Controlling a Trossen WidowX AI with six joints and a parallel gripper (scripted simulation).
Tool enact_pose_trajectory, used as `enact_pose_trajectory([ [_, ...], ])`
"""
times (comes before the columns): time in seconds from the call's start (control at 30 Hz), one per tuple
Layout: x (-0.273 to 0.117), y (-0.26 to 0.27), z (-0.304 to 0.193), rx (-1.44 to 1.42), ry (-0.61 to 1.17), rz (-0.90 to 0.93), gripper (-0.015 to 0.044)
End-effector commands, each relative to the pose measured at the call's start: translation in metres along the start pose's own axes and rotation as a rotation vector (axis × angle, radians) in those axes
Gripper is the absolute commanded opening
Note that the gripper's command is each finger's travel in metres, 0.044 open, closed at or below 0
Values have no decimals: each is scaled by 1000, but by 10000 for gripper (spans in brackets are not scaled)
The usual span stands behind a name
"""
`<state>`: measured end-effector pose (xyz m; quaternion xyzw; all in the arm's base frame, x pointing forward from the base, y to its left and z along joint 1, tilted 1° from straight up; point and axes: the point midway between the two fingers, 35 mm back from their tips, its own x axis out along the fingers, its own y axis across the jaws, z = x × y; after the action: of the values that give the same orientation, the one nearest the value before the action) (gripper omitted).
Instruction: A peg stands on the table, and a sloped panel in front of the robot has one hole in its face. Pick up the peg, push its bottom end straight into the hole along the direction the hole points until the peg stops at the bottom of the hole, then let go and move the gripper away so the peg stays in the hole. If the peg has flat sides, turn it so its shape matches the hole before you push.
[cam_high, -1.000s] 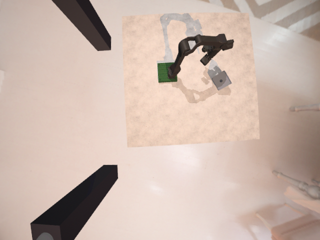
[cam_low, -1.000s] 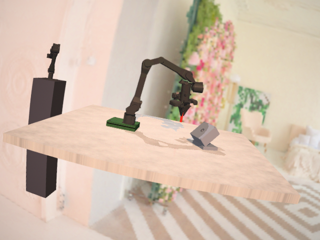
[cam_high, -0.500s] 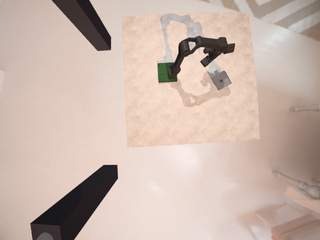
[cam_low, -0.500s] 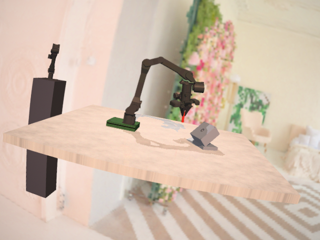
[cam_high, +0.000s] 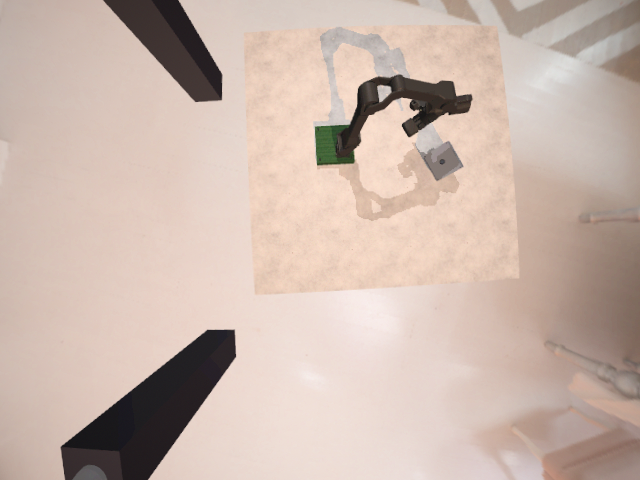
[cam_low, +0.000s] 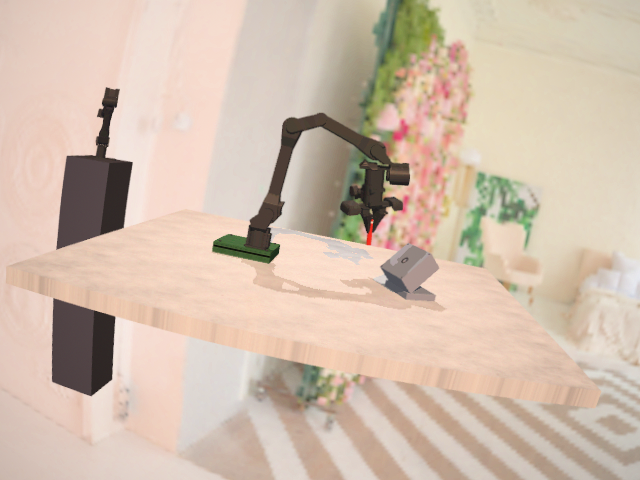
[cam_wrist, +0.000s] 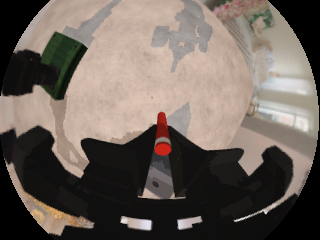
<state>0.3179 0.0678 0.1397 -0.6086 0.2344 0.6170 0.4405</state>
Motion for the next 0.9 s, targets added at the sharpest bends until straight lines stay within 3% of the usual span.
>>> enact_pose_trajectory([
  [0.0,-1,1,-4,35,-8,-17,0],
  [0.87,-12,5,-35,226,-29,-109,0],
])
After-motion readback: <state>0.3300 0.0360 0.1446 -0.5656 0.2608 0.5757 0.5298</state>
